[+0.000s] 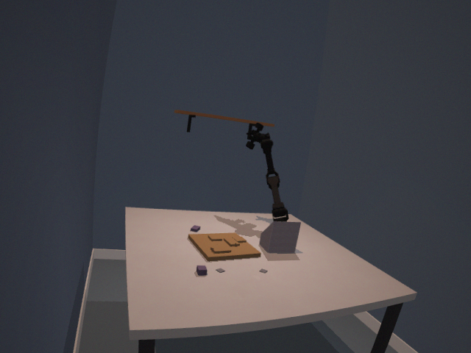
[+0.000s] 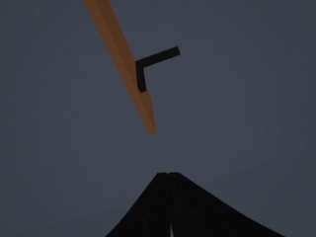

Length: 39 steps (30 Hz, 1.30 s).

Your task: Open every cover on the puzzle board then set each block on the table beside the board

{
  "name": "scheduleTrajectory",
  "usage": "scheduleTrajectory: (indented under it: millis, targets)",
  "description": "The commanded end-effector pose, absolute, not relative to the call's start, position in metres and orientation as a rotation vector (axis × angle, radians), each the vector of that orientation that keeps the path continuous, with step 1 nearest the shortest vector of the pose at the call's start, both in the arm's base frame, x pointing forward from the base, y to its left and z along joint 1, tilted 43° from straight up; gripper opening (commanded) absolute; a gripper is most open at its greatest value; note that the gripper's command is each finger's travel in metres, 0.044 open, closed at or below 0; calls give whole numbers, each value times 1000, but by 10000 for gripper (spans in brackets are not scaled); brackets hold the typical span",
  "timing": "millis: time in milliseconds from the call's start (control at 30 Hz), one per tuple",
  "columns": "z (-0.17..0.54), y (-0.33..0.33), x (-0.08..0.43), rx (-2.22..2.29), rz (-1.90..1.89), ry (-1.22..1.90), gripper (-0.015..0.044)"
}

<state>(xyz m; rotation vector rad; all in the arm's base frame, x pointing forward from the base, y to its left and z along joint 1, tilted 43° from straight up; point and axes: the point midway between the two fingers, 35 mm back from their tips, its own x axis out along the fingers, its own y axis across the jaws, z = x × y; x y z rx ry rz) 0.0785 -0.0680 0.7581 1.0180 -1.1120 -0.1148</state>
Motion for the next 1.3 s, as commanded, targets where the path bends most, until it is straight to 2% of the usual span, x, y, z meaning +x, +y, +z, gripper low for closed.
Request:
scheduleTrajectory:
  millis: [0, 1267]
  targets:
    - [758, -58, 83, 983, -112, -1104, 0]
    - [757, 24, 129, 679, -94, -1046, 0]
